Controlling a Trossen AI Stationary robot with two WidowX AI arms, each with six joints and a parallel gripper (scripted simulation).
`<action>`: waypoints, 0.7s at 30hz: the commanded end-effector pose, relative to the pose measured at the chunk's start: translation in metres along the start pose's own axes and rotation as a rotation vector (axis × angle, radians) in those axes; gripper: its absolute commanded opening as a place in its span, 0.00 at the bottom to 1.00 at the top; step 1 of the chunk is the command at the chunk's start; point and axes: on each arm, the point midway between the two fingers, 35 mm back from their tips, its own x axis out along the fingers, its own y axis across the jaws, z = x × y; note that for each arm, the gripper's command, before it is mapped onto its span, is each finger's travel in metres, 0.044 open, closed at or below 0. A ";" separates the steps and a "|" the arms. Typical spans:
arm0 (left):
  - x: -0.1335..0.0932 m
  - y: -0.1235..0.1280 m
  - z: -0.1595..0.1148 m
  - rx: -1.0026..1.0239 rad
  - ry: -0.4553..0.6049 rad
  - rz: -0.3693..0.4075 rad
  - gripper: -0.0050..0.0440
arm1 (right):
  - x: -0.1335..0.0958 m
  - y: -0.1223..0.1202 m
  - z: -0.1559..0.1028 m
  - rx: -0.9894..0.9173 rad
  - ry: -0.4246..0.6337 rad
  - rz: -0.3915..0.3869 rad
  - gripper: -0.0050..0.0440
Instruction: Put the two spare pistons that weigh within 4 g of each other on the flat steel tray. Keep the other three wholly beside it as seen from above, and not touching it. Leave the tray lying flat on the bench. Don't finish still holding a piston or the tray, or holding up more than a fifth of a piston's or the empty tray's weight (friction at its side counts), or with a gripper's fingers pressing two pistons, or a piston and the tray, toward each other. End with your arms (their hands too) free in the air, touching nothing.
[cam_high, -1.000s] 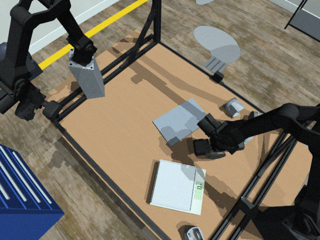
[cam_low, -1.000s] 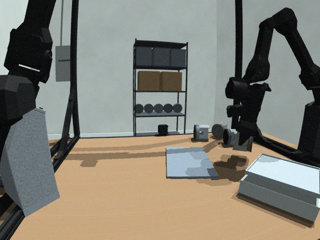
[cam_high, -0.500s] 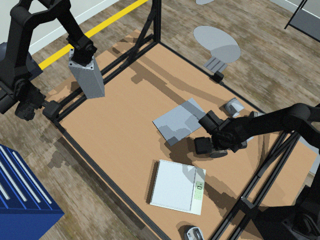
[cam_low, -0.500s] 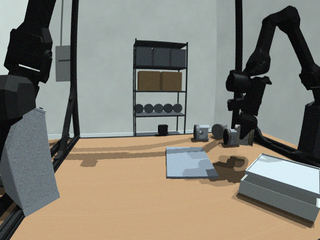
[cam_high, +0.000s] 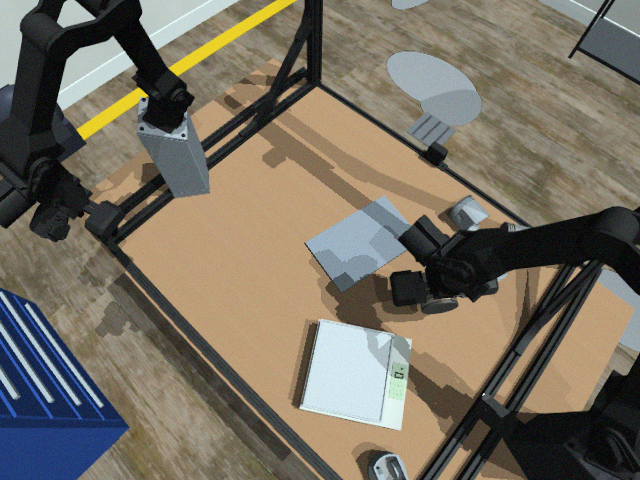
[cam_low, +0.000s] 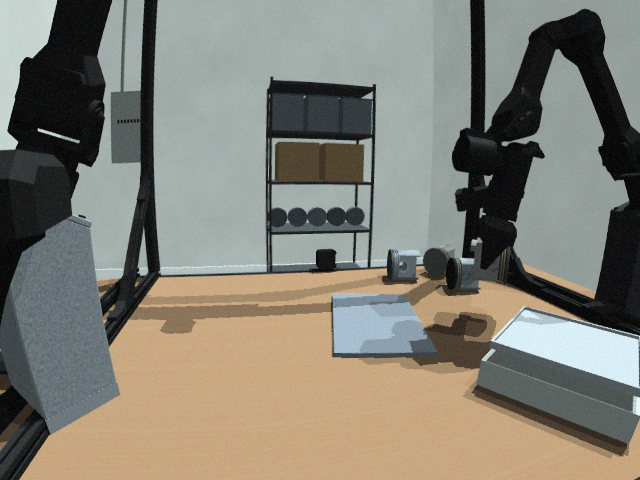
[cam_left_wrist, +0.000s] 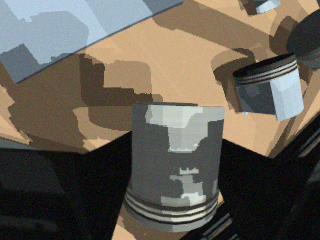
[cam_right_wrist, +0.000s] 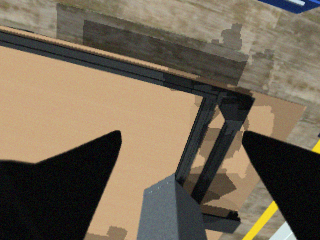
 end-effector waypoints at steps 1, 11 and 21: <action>-0.007 0.002 0.006 0.010 -0.020 0.009 0.43 | 0.000 0.000 0.000 0.000 0.001 0.002 1.00; -0.025 0.013 -0.021 -0.170 -0.006 0.047 0.43 | 0.000 0.000 0.000 0.000 0.001 0.002 1.00; -0.044 0.026 -0.054 -0.378 0.014 0.088 0.43 | 0.000 0.000 0.000 0.000 0.001 0.002 1.00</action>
